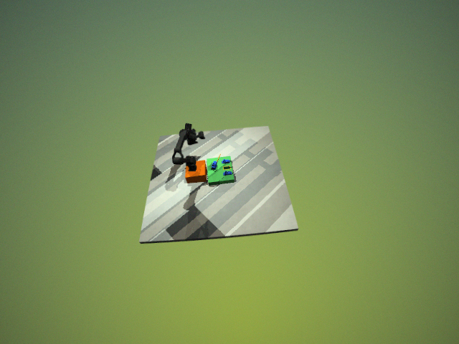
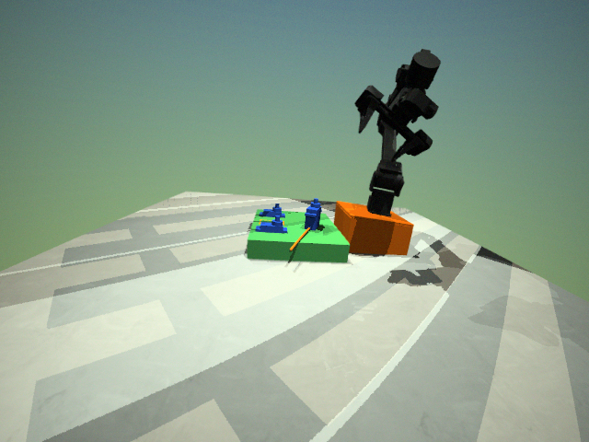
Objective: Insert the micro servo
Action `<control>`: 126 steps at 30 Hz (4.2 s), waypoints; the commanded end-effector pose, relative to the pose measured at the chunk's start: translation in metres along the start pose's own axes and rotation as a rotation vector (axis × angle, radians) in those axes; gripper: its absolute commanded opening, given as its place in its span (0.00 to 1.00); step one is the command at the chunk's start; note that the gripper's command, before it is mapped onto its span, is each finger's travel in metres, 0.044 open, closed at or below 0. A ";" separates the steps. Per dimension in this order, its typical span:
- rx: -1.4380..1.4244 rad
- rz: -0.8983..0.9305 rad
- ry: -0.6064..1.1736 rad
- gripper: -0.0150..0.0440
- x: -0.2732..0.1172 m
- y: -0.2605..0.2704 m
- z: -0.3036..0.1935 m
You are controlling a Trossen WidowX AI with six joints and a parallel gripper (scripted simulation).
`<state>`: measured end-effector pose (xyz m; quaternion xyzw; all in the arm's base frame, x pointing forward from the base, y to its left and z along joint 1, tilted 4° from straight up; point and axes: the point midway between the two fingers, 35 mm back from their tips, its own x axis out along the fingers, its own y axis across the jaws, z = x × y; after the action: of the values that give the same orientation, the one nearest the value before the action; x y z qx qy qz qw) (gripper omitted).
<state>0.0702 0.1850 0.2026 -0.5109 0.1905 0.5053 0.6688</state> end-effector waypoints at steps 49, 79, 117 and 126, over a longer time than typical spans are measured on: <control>0.338 0.501 0.528 1.00 0.142 -0.027 -0.191; 0.338 0.501 0.528 0.25 0.129 -0.033 -0.185; 0.353 0.495 0.536 0.25 0.117 -0.055 -0.219; 0.609 0.423 0.604 0.25 0.117 -0.055 -0.219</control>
<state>0.2243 0.0519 0.0503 -0.3900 0.5977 0.4092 0.5685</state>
